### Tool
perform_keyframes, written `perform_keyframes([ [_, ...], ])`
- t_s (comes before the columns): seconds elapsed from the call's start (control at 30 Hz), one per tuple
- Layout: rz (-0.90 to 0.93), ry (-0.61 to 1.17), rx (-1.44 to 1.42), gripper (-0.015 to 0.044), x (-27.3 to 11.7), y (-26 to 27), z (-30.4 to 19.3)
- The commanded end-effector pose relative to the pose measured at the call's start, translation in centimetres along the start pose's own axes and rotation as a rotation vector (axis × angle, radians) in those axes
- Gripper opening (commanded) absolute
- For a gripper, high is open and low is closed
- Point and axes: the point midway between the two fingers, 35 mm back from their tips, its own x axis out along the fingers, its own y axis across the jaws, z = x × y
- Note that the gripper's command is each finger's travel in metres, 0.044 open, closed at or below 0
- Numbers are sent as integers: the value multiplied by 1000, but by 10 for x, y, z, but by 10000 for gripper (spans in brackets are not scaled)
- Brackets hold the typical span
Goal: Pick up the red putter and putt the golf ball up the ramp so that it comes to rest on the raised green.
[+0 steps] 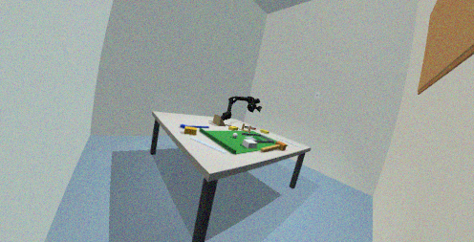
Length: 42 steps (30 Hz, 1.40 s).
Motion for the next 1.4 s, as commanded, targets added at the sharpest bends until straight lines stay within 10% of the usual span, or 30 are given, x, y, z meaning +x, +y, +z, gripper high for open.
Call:
perform_keyframes([
  [0.0, 110, -300, 145, 440, 38, 18, 45],
  [0.33, 484, -1063, 902, 440, 70, 42, 132],
  [1.37, 488, -1076, 920, 440, 90, 45, 168],
])
